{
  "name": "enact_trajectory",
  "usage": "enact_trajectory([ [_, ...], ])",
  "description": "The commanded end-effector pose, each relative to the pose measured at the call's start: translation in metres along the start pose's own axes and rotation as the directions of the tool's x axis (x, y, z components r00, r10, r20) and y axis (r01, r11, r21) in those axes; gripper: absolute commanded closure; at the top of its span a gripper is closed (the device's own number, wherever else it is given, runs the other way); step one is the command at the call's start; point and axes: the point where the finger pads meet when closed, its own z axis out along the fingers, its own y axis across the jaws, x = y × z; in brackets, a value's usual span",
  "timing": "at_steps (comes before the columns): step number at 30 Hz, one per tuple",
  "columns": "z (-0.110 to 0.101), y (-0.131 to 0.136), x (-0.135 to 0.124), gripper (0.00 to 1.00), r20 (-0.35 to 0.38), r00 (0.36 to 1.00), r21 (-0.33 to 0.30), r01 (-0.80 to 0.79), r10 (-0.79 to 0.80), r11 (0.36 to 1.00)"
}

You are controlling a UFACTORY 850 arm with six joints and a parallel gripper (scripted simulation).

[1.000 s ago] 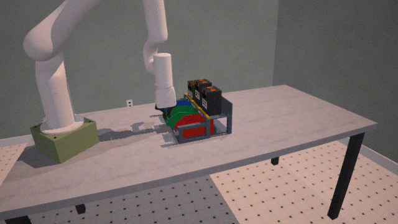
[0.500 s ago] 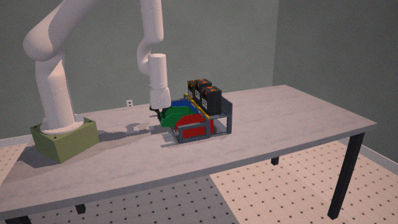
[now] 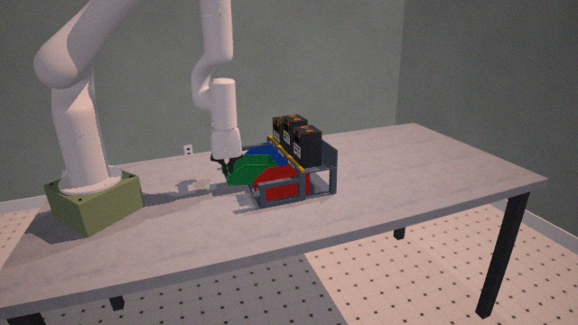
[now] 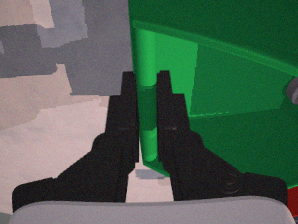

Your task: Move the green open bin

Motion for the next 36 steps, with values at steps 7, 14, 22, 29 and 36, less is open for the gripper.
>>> enact_trajectory([
  [7,0.0,-0.006,0.0,1.0,0.024,1.0,-0.031,0.0,0.001,1.0],
  [14,0.0,-0.03,0.0,1.0,0.019,1.0,-0.023,0.0,0.001,1.0],
  [22,0.001,-0.036,0.0,1.0,0.024,1.0,-0.03,0.0,0.001,1.0],
  [29,0.001,-0.053,0.0,1.0,0.001,1.0,0.006,-0.001,0.001,1.0],
  [36,0.002,-0.08,0.0,1.0,0.024,1.0,-0.03,0.0,0.001,1.0],
])
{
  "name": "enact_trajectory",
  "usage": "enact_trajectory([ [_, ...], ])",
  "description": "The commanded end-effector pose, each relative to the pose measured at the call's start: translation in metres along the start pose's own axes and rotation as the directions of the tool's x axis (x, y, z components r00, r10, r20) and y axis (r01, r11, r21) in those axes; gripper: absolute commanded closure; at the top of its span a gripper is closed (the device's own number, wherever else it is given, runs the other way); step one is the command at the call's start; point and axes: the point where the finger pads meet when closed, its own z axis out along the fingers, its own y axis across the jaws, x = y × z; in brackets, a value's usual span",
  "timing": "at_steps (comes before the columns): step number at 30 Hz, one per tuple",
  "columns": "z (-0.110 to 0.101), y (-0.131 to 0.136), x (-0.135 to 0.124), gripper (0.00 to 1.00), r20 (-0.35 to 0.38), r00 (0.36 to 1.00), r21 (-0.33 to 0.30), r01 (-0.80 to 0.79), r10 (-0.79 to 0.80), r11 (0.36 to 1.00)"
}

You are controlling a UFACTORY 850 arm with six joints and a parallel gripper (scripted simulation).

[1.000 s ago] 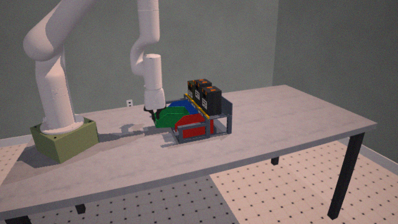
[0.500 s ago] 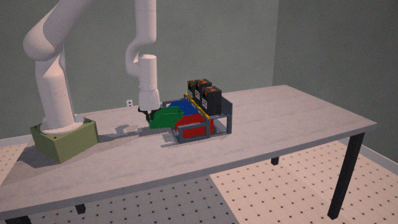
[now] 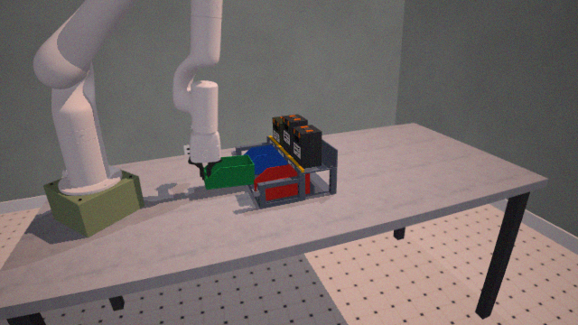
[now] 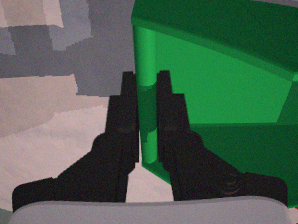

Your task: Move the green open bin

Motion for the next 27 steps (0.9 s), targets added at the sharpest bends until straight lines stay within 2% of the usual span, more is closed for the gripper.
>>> enact_trajectory([
  [1,-0.0003,-0.0016,0.0002,1.0,0.061,0.998,-0.101,0.004,0.002,0.995],
  [8,-0.0003,-0.0016,0.0002,1.0,0.061,0.998,-0.101,0.004,0.002,0.995],
  [9,-0.0006,-0.0005,0.0002,1.0,0.007,1.0,-0.027,-0.001,0.001,1.0],
  [13,-0.0005,0.0018,0.0002,1.0,0.061,0.998,-0.101,0.004,0.002,0.995],
  [25,-0.0005,0.0018,0.0002,1.0,0.061,0.998,-0.101,0.004,0.002,0.995],
  [26,0.0009,0.0022,-0.0001,1.0,0.004,1.0,-0.052,-0.001,0.001,0.999],
  [27,0.0025,0.0023,-0.0002,1.0,0.018,1.0,-0.065,0.0,0.001,0.998],
])
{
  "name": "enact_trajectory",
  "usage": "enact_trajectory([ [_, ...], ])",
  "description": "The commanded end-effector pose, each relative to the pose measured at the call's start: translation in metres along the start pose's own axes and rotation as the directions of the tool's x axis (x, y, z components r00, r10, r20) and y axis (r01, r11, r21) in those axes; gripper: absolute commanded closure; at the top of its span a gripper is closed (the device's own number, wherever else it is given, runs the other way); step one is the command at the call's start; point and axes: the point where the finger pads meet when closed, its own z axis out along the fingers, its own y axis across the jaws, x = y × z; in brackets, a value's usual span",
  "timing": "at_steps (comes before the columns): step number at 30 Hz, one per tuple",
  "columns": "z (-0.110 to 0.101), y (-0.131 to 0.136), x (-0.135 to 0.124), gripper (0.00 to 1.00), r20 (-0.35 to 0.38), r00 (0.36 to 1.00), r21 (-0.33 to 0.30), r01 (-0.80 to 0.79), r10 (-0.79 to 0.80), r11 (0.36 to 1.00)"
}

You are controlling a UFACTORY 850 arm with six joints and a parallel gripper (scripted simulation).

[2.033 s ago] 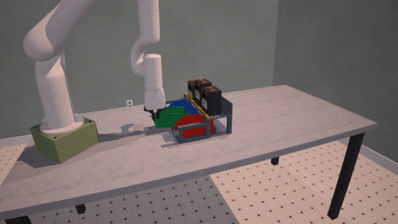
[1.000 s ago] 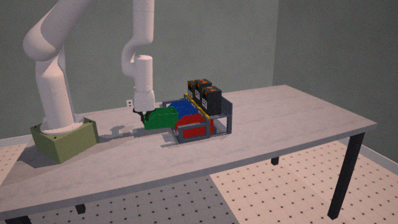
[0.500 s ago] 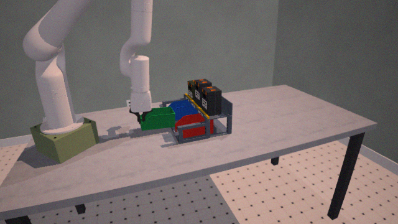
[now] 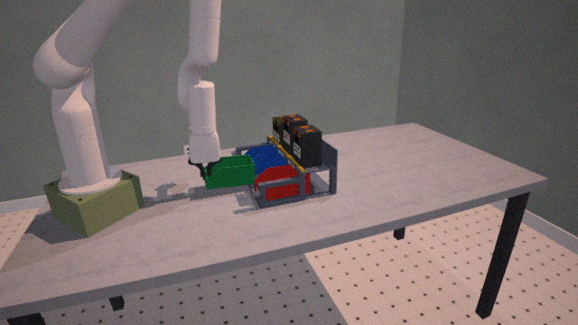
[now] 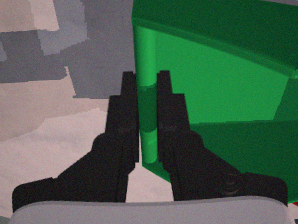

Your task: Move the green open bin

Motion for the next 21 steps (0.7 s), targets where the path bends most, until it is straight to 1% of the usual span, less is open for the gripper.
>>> enact_trajectory([
  [1,0.004,0.001,0.0,1.0,0.042,0.999,-0.035,0.003,-0.001,0.999],
  [3,0.007,0.001,0.0,1.0,0.071,0.997,-0.059,0.006,-0.001,0.998],
  [15,0.007,0.001,0.0,1.0,0.071,0.997,-0.059,0.006,-0.001,0.998],
  [16,0.009,0.001,-0.001,1.0,0.043,0.999,-0.052,0.003,-0.001,0.999],
  [21,0.015,0.001,-0.001,1.0,0.071,0.997,-0.059,0.006,-0.001,0.998],
])
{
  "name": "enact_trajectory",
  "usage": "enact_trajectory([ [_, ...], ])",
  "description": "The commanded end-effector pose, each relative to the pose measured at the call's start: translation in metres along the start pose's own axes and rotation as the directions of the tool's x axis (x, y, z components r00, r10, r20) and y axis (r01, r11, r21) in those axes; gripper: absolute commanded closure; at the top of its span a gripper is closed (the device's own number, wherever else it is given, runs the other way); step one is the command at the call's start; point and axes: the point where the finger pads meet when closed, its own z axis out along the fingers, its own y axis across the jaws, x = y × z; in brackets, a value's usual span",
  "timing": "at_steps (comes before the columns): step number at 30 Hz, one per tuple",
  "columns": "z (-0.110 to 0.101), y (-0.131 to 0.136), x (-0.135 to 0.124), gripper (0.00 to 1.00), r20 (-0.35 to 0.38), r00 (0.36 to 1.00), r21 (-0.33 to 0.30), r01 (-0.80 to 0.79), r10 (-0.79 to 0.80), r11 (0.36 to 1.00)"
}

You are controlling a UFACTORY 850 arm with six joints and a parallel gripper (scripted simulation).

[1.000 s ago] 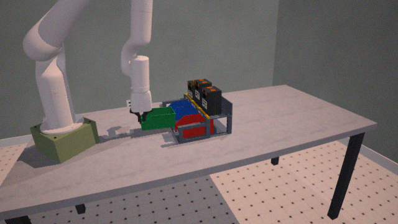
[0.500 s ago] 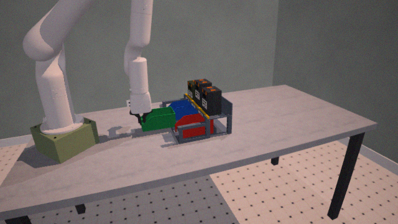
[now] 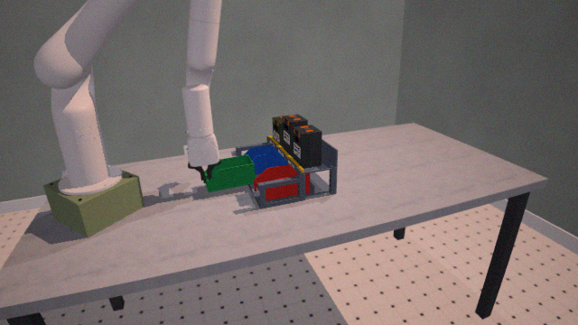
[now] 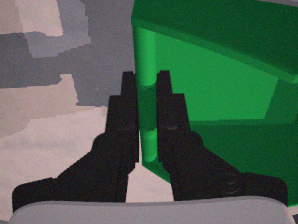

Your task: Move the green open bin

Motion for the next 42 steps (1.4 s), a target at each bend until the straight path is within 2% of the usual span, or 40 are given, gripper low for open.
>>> enact_trajectory([
  [1,0.003,0.001,0.0,1.0,0.02,1.0,-0.005,0.001,-0.001,1.0],
  [42,0.018,0.001,0.0,1.0,0.02,1.0,-0.005,0.001,-0.001,1.0],
])
